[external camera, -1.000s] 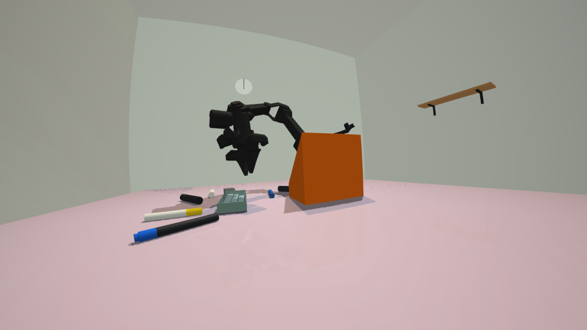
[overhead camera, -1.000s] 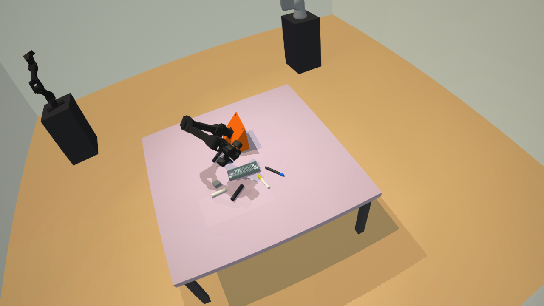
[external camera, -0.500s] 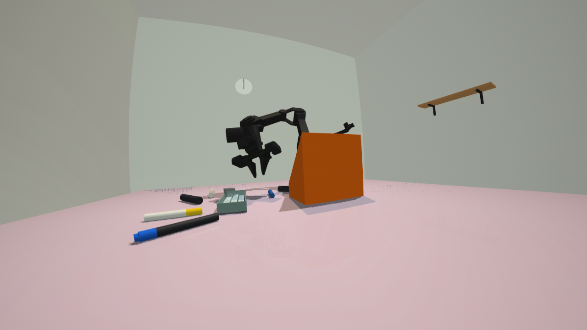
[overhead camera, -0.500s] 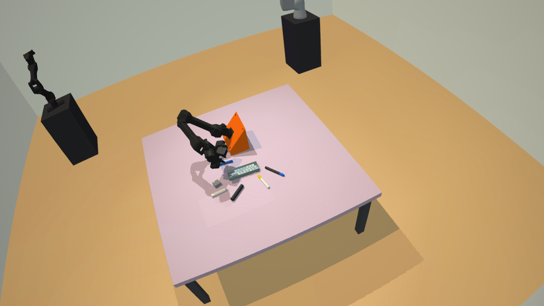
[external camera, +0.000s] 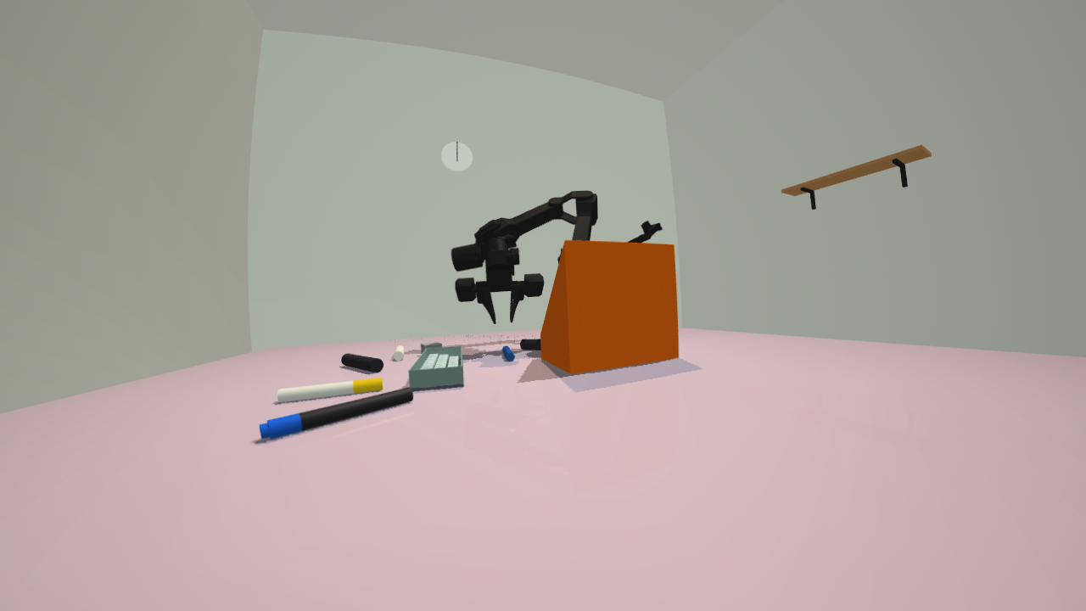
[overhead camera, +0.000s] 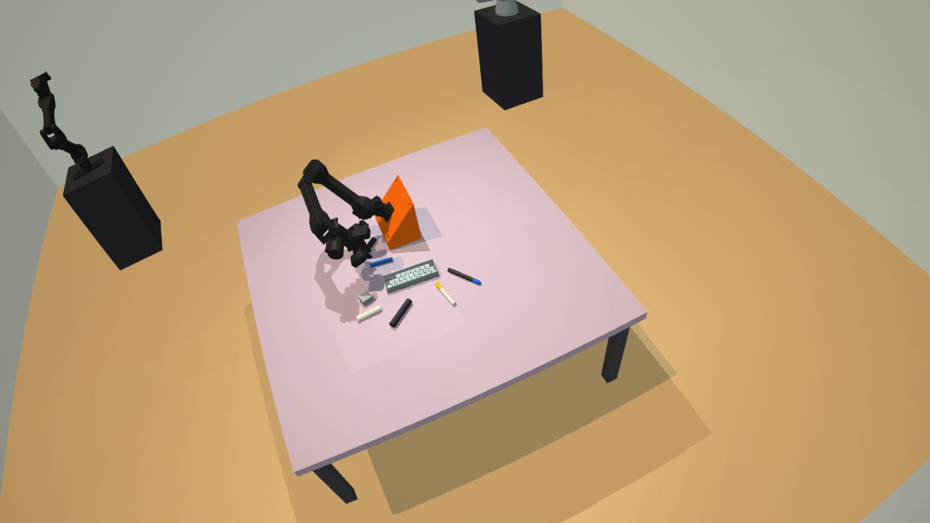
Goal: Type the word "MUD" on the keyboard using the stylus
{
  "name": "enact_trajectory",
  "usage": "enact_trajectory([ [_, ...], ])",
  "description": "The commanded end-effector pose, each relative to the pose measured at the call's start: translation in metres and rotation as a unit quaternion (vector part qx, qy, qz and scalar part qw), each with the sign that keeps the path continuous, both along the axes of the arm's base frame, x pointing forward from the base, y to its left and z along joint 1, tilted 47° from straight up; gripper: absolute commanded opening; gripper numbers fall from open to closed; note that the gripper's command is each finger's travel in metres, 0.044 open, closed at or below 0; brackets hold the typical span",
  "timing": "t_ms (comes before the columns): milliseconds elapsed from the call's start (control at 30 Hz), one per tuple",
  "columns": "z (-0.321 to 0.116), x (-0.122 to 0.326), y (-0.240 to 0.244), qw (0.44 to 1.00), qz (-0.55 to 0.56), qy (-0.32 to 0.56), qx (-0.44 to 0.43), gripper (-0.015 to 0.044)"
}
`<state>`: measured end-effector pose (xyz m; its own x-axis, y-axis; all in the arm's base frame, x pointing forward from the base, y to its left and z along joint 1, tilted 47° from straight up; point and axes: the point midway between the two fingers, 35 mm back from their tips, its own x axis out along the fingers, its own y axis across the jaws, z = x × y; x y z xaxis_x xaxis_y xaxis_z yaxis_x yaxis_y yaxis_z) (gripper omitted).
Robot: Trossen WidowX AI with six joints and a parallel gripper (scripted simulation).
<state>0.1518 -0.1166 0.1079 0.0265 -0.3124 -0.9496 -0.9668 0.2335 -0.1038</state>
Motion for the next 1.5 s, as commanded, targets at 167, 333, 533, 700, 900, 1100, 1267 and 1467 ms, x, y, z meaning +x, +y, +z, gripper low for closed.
enact_trajectory([
  [167,-0.003,-0.003,-0.001,1.0,0.022,0.003,0.004,0.015],
  [333,-0.007,-0.004,-0.005,1.0,0.022,0.003,0.004,0.015],
  [533,-0.01,-0.004,-0.009,1.0,0.022,0.003,0.004,0.015],
  [700,-0.012,-0.005,-0.012,1.0,0.022,0.003,0.003,0.015],
  [900,-0.016,-0.006,-0.015,1.0,0.022,0.003,0.003,0.015],
  [1100,-0.019,-0.006,-0.019,1.0,0.022,0.003,0.003,0.015],
  [1267,-0.022,-0.007,-0.022,1.0,0.022,0.003,0.003,0.015],
  [1467,-0.026,-0.007,-0.026,1.0,0.022,0.003,0.003,0.015],
])
